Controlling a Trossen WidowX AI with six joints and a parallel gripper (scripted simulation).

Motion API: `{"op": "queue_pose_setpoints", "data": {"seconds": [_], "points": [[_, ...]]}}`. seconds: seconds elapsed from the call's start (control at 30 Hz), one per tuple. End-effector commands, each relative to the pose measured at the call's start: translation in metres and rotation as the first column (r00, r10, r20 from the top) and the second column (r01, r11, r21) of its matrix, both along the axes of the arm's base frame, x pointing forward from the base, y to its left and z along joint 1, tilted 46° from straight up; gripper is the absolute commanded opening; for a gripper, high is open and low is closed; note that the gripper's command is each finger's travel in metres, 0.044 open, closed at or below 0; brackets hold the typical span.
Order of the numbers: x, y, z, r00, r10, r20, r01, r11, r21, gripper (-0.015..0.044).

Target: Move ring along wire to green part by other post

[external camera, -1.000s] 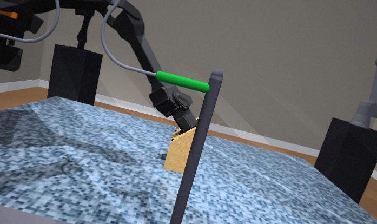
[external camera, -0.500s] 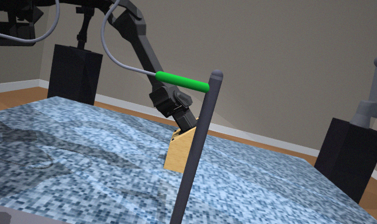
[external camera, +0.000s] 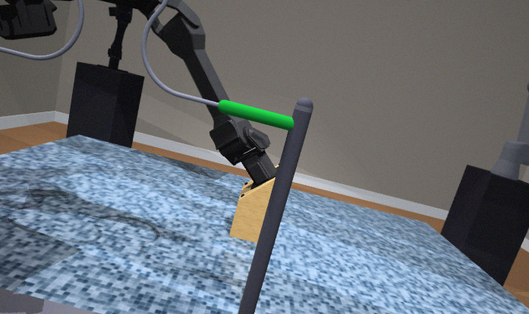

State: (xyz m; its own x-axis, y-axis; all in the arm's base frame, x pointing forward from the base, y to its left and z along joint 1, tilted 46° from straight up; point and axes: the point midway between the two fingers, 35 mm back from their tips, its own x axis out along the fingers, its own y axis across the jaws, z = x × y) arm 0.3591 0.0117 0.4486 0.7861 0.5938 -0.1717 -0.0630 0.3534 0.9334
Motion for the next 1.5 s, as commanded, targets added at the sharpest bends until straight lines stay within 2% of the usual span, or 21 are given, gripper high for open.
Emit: {"op": "queue_pose_setpoints", "data": {"seconds": [0.0, 0.47, 1.47], "points": [[-0.0011, 0.0031, 0.0095, 1.000, 0.007, -0.003, -0.007, 0.999, 0.034, -0.0150], [-0.0015, 0.0048, 0.0172, 1.000, 0.006, 0.002, -0.006, 1.000, -0.012, -0.0150], [-0.0005, -0.0003, 0.0094, 0.999, 0.011, 0.053, 0.009, 0.934, -0.358, -0.0150]]}}
